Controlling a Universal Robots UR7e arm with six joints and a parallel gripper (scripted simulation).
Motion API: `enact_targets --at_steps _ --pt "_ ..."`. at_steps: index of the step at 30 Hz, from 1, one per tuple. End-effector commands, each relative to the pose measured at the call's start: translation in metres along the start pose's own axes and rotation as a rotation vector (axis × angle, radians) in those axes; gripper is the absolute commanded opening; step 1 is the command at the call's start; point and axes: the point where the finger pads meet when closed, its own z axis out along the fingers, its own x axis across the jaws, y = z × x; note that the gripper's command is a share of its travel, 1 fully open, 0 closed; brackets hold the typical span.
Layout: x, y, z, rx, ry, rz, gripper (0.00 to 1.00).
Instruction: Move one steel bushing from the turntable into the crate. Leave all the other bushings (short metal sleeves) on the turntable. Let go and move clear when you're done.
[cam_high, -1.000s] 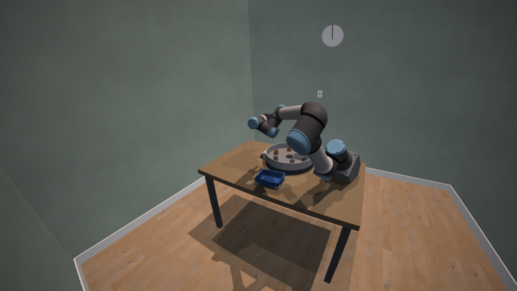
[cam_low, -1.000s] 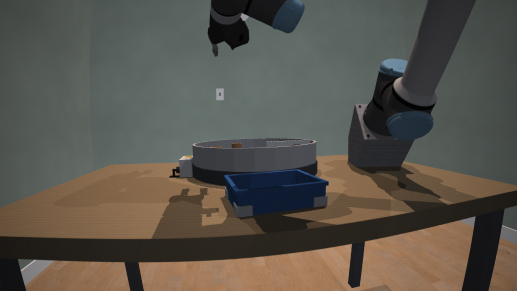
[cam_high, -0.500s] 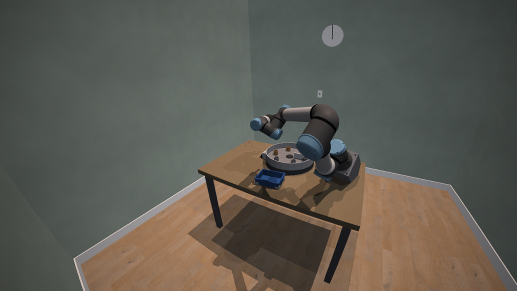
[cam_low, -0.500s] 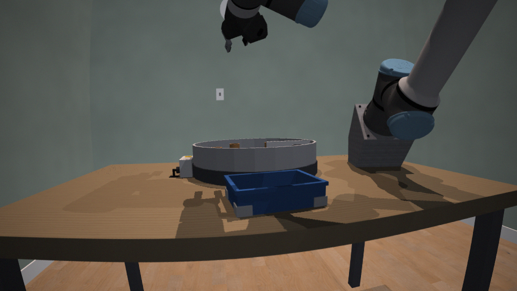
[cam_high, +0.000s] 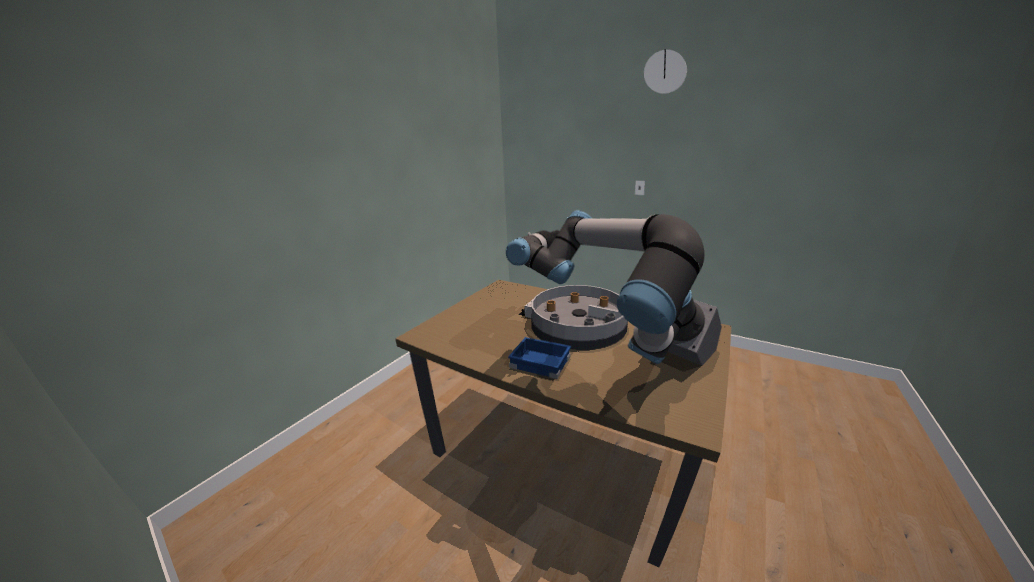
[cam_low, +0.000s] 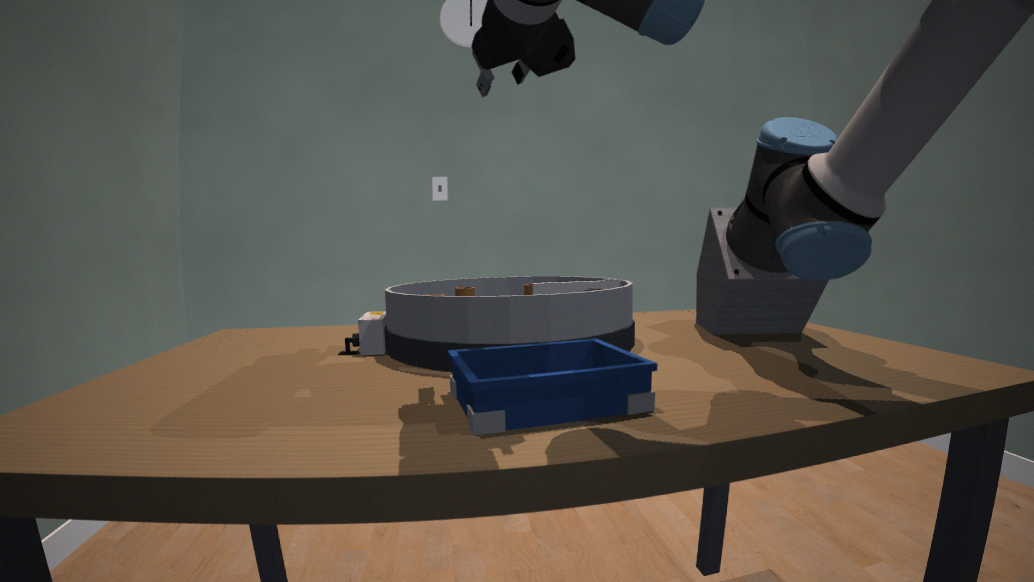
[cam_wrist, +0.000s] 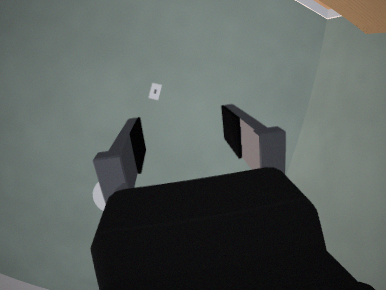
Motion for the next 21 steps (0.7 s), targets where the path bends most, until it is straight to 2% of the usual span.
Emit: enact_targets --at_steps 1,6,18,21 --pt "-0.003 -0.003 -0.002 0.003 -0.004 -0.003 1.0" --pt "-0.013 -0.017 -0.013 0.014 -0.011 -0.019 1.0" --pt "-0.013 -0.017 -0.013 0.014 -0.011 -0.019 1.0" --pt "-0.012 -0.015 -0.012 0.148 0.051 -0.019 1.0"
